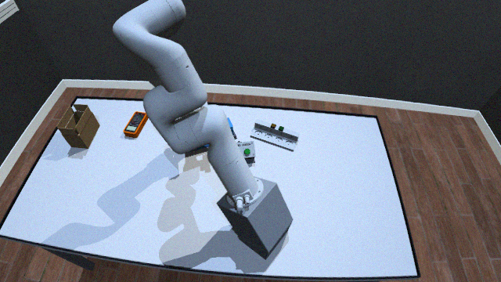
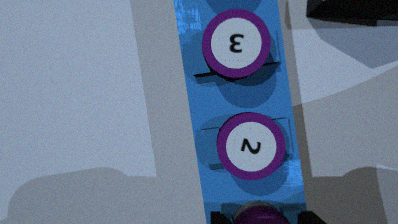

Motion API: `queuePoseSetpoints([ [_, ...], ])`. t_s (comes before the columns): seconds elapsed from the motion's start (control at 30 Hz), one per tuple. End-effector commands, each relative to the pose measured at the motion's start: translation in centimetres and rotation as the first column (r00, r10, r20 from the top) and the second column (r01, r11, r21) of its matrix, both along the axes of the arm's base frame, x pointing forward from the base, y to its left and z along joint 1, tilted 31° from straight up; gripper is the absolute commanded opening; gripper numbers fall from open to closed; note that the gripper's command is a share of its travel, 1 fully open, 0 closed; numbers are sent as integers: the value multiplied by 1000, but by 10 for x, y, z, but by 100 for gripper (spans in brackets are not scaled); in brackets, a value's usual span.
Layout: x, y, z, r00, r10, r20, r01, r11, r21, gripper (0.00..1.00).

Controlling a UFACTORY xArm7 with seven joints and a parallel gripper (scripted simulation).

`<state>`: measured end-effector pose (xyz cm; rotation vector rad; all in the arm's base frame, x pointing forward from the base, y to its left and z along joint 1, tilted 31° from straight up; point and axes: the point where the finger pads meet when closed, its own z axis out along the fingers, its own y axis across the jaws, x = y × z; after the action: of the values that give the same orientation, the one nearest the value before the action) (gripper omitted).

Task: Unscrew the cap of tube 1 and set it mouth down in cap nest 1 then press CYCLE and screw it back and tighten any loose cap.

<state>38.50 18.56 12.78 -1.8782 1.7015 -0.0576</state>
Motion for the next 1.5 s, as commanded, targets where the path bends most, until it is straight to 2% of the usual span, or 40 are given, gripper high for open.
queuePoseSetpoints([
  [0.0, 1, 0, 1, 964, -222, -147, 232, 971, 54, 46],
  [0.07, 1, 0, 1, 964, -222, -147, 232, 971, 54, 46],
  [0.13, 1, 0, 1, 909, -350, -226, 379, 920, 97, 46],
  [0.3, 1, 0, 1, 818, -477, -321, 536, 834, 129, 46],
  [0.67, 1, 0, 2, 818, -477, -321, 536, 834, 129, 46],
  [0.7, 1, 0, 2, 818, -477, -321, 536, 834, 129, 0],
  [1.1, 1, 0, 2, 818, -477, -321, 536, 834, 129, 0],
  [1.13, 1, 0, 2, 844, -447, -298, 498, 859, 122, 0],
  [1.2, 1, 0, 2, 844, -447, -298, 498, 859, 122, 0],
  [1.33, 1, 0, 2, 927, -315, -205, 337, 938, 83, 0],
  [1.47, 1, 0, 2, 979, -164, -117, 169, 985, 28, 0],
])
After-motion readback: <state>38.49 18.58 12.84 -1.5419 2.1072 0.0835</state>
